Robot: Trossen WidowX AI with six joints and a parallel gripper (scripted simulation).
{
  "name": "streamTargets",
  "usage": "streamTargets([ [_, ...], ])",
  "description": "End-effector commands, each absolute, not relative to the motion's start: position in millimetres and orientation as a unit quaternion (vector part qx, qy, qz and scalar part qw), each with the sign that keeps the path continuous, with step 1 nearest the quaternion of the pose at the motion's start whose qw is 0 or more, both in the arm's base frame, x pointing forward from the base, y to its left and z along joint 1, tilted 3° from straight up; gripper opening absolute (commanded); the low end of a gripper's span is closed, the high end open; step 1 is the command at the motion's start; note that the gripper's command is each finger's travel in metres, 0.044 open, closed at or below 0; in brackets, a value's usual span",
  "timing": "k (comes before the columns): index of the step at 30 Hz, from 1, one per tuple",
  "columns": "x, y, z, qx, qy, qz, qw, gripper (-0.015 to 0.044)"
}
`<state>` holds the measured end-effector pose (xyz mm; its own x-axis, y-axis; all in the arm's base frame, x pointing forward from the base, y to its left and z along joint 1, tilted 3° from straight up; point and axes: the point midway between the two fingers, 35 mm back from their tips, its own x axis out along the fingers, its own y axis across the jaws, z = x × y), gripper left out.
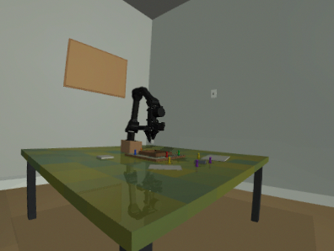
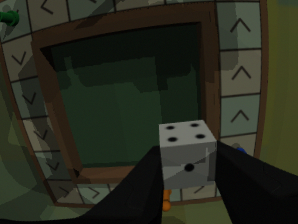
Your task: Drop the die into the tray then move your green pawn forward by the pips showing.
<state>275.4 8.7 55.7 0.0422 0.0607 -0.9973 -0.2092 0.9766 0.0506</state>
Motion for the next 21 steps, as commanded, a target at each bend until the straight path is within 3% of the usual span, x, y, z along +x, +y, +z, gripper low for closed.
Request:
streamTargets([
  [1,272,29,53,-0.053,0.686,0.09,0.721,0.0],
  [11,269,51,48,-0.049,0.677,0.088,0.729,0.0],
  [21,278,50,38,-0.031,0.547,0.094,0.831,0.0],
])
